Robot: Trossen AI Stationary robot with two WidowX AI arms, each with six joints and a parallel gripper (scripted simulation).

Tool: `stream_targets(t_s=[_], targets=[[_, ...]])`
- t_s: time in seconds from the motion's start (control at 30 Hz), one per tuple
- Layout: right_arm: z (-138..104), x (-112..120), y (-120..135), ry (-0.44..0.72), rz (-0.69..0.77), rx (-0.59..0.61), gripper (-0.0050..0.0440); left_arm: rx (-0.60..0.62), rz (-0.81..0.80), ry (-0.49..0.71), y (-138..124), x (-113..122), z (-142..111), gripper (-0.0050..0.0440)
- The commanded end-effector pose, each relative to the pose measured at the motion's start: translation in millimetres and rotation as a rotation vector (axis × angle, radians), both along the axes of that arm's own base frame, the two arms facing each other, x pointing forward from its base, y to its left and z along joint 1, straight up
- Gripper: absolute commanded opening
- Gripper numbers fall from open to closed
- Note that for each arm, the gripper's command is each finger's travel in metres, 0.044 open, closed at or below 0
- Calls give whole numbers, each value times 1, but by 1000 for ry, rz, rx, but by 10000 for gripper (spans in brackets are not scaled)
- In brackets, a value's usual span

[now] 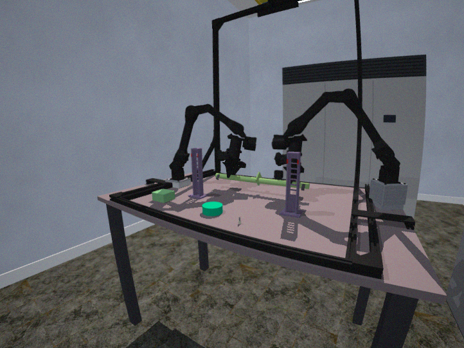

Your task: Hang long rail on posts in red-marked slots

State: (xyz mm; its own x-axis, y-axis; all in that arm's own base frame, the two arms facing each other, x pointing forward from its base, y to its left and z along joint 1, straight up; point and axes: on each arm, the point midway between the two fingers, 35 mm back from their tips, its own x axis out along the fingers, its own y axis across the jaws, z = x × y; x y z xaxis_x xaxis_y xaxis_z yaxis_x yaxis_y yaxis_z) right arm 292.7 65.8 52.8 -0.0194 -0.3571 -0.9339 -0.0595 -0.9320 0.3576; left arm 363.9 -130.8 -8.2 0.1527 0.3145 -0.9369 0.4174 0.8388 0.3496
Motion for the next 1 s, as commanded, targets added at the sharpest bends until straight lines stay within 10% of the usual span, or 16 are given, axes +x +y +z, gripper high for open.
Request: stream_targets(t_s=[0.0,0.97], targets=[[-1,0,3,7,2,-55,0,57,-3,-30,-2,0,0,0],[-3,1,8,37,4,-241,0,217,-1,-129,-8,-2,-8,0]])
